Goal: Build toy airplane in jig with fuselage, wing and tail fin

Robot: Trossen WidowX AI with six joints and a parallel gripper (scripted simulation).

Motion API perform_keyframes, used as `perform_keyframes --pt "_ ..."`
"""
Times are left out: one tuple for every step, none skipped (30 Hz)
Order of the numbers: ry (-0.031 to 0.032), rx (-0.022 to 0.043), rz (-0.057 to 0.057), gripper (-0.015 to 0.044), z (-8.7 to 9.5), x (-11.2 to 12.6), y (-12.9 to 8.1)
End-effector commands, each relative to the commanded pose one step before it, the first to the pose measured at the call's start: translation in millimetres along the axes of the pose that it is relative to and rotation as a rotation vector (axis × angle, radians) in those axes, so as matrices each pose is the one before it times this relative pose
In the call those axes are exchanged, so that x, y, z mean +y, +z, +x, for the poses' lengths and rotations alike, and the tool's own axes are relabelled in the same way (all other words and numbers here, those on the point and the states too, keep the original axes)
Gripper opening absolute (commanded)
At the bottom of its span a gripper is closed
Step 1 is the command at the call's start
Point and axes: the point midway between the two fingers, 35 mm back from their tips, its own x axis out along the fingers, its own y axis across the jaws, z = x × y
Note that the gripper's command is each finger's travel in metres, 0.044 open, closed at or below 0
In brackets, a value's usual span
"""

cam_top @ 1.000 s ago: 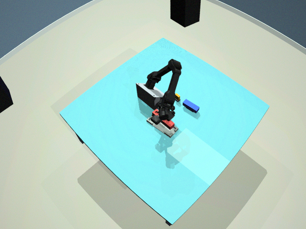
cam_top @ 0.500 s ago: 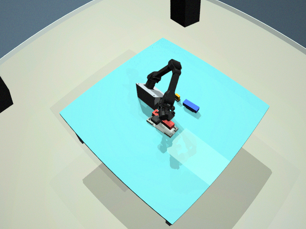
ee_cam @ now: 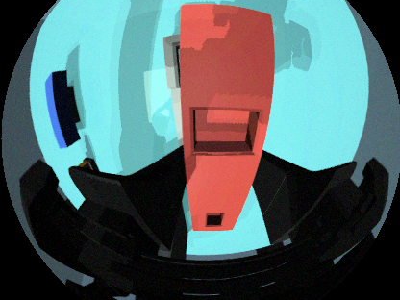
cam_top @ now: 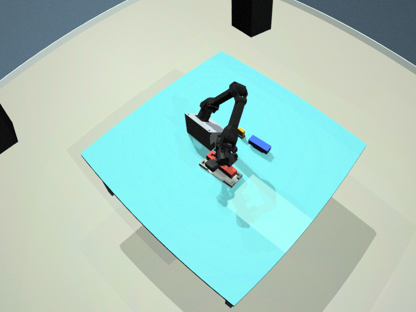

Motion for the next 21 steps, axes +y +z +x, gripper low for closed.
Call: perform_keyframes --pt "0.00514 -0.0021 0.0051 0.0195 6.23 0.18 -0.23" --pt "0.00007 -0.00001 0.0 0.0195 1.61 -0.04 -0.03" --pt "0.00007 -0.00001 0.0 0.0195 1.61 -0.03 -0.04" --pt "0.00008 -0.00001 0.0 0.0195 1.61 -0.03 -0.05" --pt "0.00008 -0.00001 0.0 0.0195 1.6 -0.02 -0.05" --pt "0.00009 -0.00001 0.0 0.0195 1.6 -0.02 -0.06" --pt "0.0001 -0.00001 0.0 0.0195 1.6 -0.01 -0.07" --pt "0.0001 -0.00001 0.0 0.0195 1.59 -0.01 -0.08" --pt "0.00011 0.0 0.0 0.0195 1.6 0.0 -0.08" --pt "0.00011 0.0 0.0 0.0195 1.59 0.0 -0.09" --pt "0.00012 0.0 0.0 0.0195 1.59 0.01 -0.1" --pt "0.00012 0.0 0.0 0.0195 1.58 0.01 -0.11" --pt "0.0001 0.0 0.0 0.0195 1.25 0.01 -0.09" --pt "0.00006 0.0 0.0 0.0195 0.75 0.01 -0.06" --pt "0.00002 0.0 0.0 0.0195 0.25 0.0 -0.02" --pt "0.0 0.0 0.0 0.0195 0.0 0.0 0.0" --pt "-0.00449 0.00444 -0.0046 0.0188 -1.75 -0.23 -0.1" --pt "0.0 0.0 0.0 0.0181 0.0 0.0 0.0" --pt "0.0 0.0 0.0 0.0175 0.0 0.0 0.0" --pt "0.0 0.0 0.0 0.0168 0.0 0.0 0.0" --pt "0.0 0.0 0.0 0.0161 0.0 0.0 0.0"
